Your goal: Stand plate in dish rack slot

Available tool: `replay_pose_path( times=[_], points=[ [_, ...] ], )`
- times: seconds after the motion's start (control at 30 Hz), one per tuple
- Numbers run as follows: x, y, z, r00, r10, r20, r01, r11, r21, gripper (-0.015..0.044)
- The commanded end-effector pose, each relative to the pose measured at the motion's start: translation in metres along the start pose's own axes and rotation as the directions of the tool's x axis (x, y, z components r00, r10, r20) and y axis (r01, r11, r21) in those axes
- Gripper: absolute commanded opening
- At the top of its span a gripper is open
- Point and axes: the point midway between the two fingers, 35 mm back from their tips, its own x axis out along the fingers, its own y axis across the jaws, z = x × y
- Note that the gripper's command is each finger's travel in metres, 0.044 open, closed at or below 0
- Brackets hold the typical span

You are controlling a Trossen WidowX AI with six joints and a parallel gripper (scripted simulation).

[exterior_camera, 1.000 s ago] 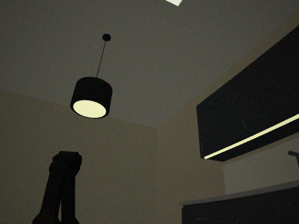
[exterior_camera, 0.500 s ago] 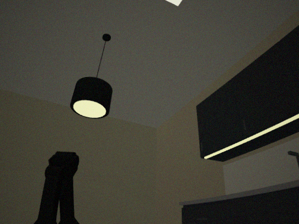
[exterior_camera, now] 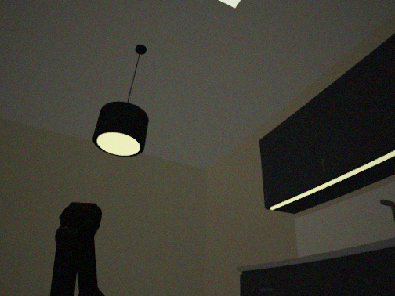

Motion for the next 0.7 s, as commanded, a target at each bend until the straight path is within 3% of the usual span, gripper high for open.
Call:
replay_pose_path(
  times=[0.0, 0.67],
  points=[
    [0.001, 0.001, -0.004, 1.0, -0.002, -0.004, 0.002, 1.0, 0.012, 0.0],
    [0.007, 0.004, -0.034, 1.0, 0.001, -0.002, -0.001, 1.0, 0.001, 0.0]
  ],
)
